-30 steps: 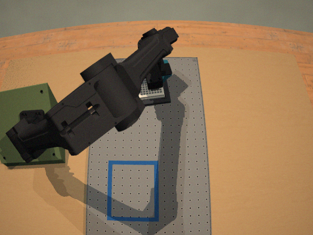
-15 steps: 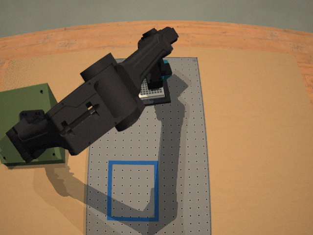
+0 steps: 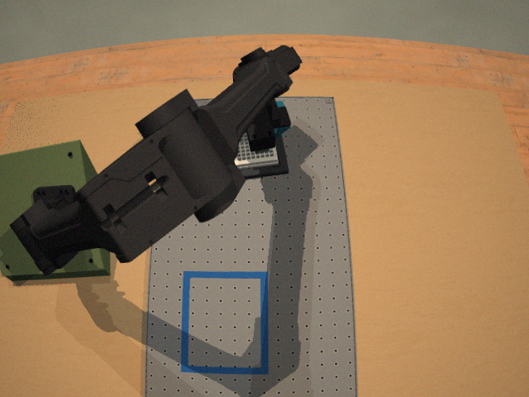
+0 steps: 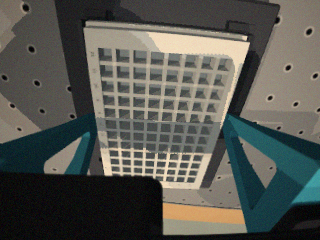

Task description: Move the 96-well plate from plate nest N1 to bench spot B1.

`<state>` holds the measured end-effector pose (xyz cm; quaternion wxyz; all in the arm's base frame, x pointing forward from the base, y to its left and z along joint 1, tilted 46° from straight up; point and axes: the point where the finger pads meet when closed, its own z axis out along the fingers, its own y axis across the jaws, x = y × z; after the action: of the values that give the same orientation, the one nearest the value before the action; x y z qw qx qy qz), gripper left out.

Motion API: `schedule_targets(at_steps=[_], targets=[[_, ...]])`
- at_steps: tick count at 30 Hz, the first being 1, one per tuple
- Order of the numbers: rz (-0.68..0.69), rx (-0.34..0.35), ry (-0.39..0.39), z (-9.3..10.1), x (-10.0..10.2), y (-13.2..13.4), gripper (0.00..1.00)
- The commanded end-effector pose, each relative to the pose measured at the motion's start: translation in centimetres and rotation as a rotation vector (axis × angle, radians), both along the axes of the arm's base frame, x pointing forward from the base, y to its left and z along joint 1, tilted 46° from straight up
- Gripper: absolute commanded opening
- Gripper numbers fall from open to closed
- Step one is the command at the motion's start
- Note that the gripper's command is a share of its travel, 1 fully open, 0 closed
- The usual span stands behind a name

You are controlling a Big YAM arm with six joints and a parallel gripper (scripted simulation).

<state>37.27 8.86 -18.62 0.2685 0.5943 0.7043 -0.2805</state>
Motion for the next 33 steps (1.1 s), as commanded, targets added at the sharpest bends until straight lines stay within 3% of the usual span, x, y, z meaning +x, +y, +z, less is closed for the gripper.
schedule_targets(at_steps=[1,2,33], targets=[[0.002,0.023,-0.051,0.46,1.44,1.09,1.0],[0.002,0.023,-0.051,0.46,1.44,1.09,0.0],[0.001,0.022,-0.045,0.36,1.18,0.97,0.0]])
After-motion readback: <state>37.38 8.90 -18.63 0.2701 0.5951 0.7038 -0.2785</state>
